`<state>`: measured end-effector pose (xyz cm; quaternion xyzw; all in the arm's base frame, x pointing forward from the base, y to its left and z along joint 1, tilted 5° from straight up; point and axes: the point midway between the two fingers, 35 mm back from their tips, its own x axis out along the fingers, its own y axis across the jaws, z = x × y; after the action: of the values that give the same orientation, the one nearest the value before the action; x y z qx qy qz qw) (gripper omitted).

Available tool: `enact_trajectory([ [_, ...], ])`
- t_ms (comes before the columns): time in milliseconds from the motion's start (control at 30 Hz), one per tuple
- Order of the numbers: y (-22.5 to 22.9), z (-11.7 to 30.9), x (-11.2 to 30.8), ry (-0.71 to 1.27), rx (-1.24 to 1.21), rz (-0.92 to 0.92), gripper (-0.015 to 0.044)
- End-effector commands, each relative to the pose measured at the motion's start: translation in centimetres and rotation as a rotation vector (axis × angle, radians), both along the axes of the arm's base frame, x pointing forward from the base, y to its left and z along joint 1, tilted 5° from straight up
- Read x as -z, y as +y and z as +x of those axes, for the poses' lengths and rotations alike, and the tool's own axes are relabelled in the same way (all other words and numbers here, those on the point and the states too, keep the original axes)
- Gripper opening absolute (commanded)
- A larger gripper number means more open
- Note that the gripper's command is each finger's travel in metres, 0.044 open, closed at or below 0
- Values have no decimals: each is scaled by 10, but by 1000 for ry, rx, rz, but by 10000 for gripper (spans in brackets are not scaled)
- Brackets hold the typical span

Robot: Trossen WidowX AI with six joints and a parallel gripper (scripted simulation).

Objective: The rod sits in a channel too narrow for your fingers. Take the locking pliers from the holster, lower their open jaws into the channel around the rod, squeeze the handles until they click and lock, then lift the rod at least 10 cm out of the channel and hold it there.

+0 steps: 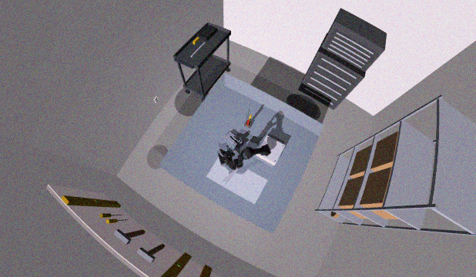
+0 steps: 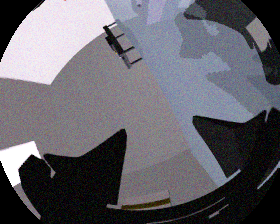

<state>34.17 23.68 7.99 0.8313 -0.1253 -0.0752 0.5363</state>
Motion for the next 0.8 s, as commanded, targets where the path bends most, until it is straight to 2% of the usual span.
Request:
enact_trajectory([
  [0, 0, 0, -2, 0, 0, 0, 426],
  [233, 6, 4, -92, -1, 0, 2, 440],
  [467, -11, -8, -172, -1, 0, 2, 440],
  [767, -17, -10, -184, 3, -2, -14, 440],
])
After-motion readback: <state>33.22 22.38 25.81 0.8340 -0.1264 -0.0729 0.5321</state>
